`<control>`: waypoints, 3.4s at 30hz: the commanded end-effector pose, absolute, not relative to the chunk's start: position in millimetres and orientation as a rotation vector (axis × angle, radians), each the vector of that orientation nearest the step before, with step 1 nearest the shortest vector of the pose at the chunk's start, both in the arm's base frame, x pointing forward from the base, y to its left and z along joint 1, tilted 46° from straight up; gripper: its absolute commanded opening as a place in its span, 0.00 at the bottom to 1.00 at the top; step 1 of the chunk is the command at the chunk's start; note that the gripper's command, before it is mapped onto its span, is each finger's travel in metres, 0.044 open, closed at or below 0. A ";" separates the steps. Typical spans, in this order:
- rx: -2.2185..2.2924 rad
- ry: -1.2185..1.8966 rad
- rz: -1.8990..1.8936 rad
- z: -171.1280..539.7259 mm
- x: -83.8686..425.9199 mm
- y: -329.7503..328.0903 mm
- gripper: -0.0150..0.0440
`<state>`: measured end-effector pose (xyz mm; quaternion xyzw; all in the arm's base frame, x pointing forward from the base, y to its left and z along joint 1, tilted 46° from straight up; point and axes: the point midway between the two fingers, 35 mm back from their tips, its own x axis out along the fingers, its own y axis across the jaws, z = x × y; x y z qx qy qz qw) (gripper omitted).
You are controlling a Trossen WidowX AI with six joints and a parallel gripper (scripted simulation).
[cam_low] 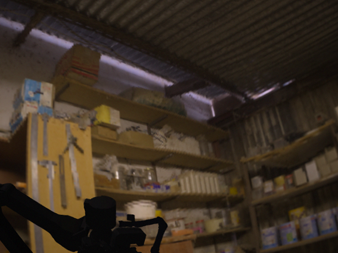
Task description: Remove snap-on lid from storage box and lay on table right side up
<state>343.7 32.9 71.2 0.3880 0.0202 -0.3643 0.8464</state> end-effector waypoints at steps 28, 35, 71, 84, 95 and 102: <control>0.820 0.044 -0.765 88.4 346.6 49.7 0.25; 0.820 0.044 -0.765 95.2 349.0 55.9 0.25; 0.821 0.044 -0.765 130.7 366.2 86.4 0.25; 0.821 0.045 -0.766 142.4 366.3 98.6 0.25; 0.821 0.045 -0.766 152.3 366.4 108.9 0.25; 0.821 0.045 -0.766 158.6 366.5 115.4 0.25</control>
